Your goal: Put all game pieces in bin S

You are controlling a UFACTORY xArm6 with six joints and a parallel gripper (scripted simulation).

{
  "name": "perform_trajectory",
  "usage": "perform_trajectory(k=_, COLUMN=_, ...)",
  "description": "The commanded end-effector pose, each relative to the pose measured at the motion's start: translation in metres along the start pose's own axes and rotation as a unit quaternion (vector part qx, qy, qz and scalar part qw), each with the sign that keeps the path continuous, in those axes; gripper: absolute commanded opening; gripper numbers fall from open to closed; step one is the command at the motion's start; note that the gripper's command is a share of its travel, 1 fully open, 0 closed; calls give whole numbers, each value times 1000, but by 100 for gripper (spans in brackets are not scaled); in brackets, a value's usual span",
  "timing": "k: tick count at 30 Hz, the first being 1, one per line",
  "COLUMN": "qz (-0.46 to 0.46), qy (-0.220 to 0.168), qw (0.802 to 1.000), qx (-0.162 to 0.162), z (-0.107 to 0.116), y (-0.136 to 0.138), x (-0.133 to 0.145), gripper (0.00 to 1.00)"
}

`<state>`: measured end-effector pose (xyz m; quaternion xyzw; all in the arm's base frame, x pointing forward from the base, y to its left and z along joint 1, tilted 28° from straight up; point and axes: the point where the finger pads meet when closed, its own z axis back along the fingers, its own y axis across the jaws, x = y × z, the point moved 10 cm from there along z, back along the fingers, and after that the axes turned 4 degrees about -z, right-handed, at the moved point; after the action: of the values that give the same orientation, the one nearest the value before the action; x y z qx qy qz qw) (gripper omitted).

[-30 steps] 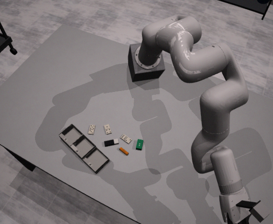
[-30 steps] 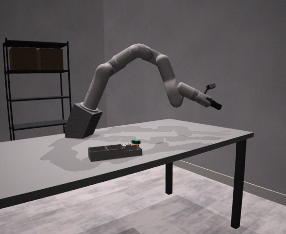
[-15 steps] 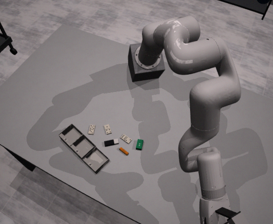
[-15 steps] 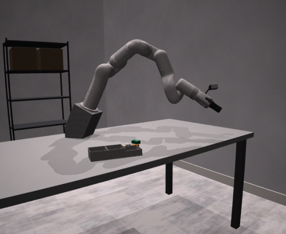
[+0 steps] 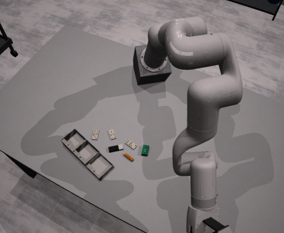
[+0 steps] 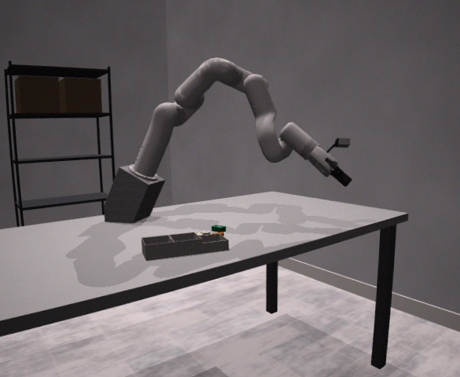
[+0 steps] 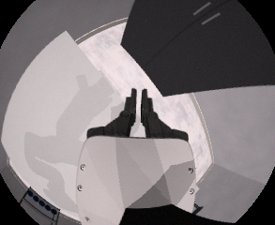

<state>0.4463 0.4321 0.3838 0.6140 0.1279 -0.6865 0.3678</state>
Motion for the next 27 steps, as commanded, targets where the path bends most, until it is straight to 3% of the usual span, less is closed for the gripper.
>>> perform_trajectory(k=1, qz=-14, qy=-40, qw=999, qx=18, z=8, y=27, x=6, gripper=7)
perform_trajectory(k=4, qz=-14, qy=-40, qw=999, qx=18, z=12, y=44, x=16, gripper=7)
perform_trajectory(k=7, qz=-14, qy=-40, qw=999, qx=18, z=12, y=44, x=16, gripper=7)
perform_trajectory(k=9, qz=-31, qy=-84, qw=995, qx=34, z=16, y=54, x=17, gripper=7)
perform_trajectory(k=13, qz=-32, qy=-88, qw=995, qx=35, z=27, y=79, x=35, gripper=7)
perform_trajectory(k=16, qz=-32, qy=-88, qw=995, qx=35, z=28, y=81, x=36, gripper=7)
perform_trajectory(k=18, qz=-52, qy=-131, qw=989, qx=49, z=33, y=91, x=37, gripper=7)
perform_trajectory(k=22, qz=-53, qy=-133, qw=988, qx=50, z=47, y=114, x=56, gripper=7)
perform_trajectory(k=25, qz=-53, qy=-133, qw=988, qx=50, z=47, y=115, x=57, gripper=7)
perform_trajectory(k=27, qz=-76, qy=-172, qw=980, qx=62, z=55, y=123, x=72, gripper=7)
